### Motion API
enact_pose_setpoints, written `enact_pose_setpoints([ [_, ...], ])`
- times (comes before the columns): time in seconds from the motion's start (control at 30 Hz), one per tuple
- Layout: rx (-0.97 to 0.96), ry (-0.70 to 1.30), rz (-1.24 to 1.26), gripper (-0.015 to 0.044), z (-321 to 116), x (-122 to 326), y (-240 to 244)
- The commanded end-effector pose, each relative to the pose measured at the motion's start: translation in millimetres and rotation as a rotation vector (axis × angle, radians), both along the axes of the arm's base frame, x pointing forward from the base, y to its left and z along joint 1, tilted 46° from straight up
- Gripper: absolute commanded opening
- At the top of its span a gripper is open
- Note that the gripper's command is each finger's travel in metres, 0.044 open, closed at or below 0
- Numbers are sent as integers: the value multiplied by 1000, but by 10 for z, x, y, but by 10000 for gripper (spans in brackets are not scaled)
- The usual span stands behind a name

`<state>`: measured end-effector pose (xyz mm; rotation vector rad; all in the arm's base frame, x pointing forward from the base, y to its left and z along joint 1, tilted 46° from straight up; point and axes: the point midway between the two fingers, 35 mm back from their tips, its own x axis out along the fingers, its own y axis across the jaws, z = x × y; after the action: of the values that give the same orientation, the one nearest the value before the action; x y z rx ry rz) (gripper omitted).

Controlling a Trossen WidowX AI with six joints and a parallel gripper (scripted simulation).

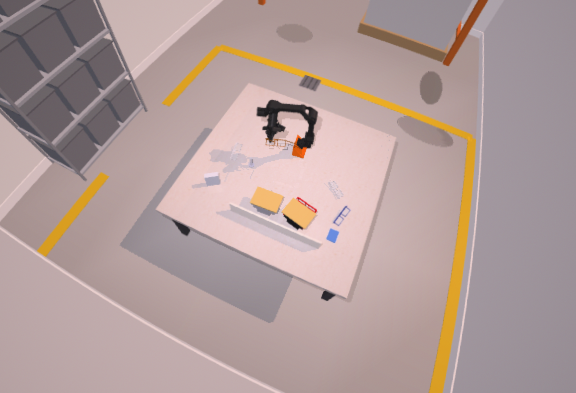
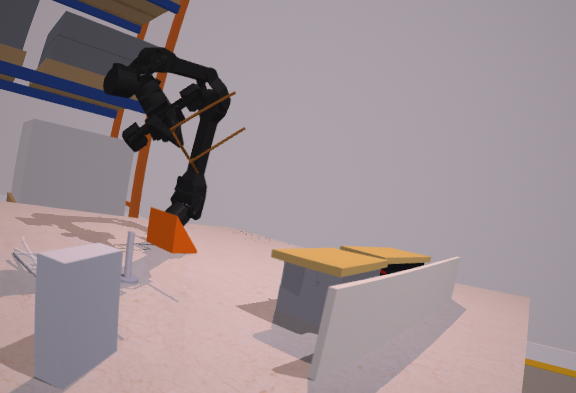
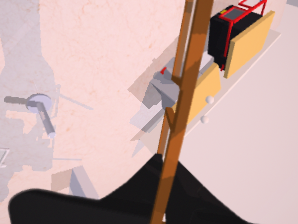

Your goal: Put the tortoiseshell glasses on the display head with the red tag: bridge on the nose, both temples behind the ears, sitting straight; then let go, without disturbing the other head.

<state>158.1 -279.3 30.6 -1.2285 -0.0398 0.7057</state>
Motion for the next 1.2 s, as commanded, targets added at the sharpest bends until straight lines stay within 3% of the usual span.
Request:
enact_pose_setpoints([
  [0.0,118,52,-71,0,55,-3,-2],
  [0.23,282,127,-163,0,124,1,-17],
  [1.17,282,127,-163,0,124,1,-17],
])
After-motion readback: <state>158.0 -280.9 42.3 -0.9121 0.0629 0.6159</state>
